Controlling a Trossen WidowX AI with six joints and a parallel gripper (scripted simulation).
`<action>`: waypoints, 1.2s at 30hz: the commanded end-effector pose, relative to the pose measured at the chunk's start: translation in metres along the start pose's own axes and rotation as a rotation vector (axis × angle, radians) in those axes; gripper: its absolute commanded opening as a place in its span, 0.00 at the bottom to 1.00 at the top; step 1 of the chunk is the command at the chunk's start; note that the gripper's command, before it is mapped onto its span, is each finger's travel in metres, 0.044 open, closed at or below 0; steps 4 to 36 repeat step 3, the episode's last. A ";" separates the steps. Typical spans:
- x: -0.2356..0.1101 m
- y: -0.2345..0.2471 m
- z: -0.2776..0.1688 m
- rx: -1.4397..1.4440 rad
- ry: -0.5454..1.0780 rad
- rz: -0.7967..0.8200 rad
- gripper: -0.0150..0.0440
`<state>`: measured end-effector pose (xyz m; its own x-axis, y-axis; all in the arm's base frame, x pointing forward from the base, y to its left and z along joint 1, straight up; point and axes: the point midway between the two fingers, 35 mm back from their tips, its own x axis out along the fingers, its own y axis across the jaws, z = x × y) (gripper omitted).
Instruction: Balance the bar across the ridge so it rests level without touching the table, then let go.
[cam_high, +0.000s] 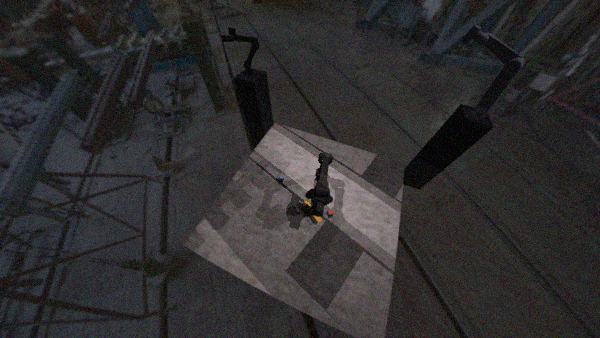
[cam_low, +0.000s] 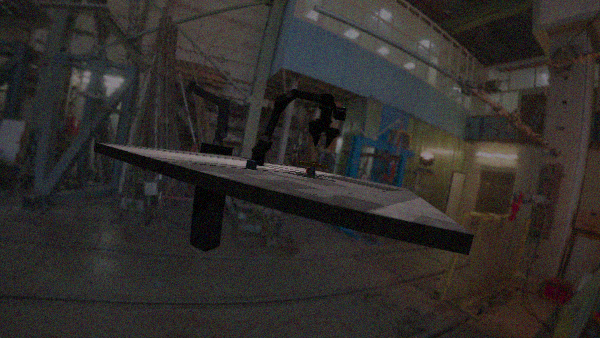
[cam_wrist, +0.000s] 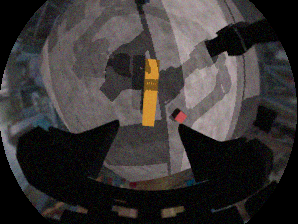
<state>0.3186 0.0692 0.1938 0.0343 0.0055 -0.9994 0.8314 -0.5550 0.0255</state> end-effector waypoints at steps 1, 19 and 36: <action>0.000 0.000 0.000 0.000 -0.003 -0.002 1.00; 0.000 0.000 0.000 0.000 -0.003 -0.002 1.00; 0.000 0.000 0.000 0.000 -0.003 -0.002 1.00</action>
